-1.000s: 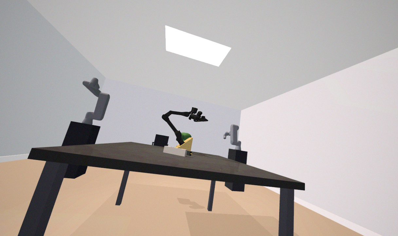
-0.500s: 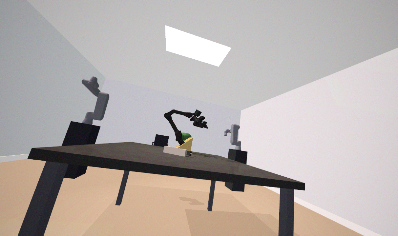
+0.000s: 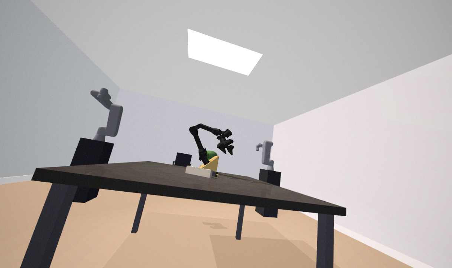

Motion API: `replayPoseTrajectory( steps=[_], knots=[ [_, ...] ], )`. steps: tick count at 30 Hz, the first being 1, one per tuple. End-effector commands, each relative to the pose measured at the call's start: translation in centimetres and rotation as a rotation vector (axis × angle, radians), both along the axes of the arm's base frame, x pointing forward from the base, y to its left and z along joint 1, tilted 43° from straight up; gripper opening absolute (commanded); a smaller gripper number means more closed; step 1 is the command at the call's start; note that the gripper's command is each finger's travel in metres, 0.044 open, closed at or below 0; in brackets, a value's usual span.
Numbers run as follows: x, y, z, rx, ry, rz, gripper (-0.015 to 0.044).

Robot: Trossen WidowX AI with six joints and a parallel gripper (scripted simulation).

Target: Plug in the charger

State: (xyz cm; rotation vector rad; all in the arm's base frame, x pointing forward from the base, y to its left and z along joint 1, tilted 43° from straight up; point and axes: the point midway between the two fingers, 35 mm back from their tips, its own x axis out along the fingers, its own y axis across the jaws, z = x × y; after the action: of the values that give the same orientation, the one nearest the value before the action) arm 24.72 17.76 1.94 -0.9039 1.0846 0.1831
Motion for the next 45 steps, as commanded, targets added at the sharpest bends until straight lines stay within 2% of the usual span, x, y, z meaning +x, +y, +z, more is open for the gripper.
replayPoseTrajectory(
  steps=[1,28,45],
  knots=[
    [0.2,-1.8,-0.8,-0.07,0.051,-0.031,0.044],
    [-1.8,-14.3,-3.8,-0.454,0.518,-0.264,0.044],
    [-1.9,-15.8,-4.8,-0.461,0.529,-0.268,0.044]
  ],
)
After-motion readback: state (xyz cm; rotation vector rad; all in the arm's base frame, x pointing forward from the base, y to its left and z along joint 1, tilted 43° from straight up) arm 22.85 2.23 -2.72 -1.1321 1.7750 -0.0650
